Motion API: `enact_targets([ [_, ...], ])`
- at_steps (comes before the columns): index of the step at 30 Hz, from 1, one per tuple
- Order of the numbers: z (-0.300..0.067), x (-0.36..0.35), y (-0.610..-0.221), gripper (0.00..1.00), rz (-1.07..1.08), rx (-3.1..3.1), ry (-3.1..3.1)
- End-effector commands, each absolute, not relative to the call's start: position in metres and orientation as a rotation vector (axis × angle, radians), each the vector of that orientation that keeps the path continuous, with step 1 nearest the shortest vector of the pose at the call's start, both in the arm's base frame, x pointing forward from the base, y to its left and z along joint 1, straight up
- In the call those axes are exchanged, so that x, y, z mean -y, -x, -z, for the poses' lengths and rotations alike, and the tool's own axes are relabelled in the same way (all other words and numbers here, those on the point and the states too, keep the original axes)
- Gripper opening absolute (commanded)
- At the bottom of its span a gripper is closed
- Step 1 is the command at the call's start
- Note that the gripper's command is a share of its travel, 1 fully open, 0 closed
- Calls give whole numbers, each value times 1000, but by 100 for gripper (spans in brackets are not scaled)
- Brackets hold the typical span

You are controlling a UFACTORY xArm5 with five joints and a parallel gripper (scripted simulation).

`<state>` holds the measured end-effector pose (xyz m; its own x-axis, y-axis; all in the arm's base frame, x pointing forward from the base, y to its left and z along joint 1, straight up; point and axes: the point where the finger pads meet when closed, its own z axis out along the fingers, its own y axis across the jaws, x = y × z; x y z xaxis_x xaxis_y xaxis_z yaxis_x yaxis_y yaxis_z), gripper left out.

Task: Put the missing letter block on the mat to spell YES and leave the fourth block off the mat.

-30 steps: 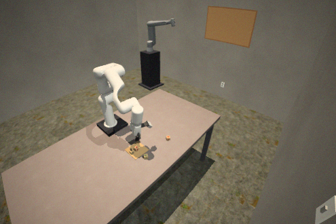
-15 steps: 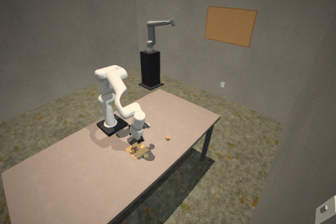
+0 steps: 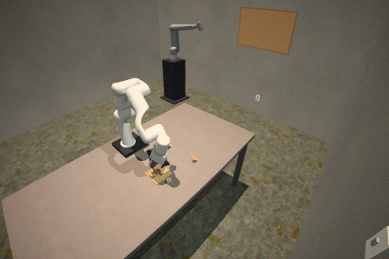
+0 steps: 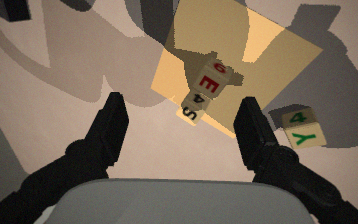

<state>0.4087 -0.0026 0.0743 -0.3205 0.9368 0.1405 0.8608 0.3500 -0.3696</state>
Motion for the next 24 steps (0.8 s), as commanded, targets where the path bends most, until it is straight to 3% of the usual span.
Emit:
enact_targets([
  [1,-67,3,-409,100,-314,2338,1479],
  [24,-62,3,-408,100,-307,2363,1411],
])
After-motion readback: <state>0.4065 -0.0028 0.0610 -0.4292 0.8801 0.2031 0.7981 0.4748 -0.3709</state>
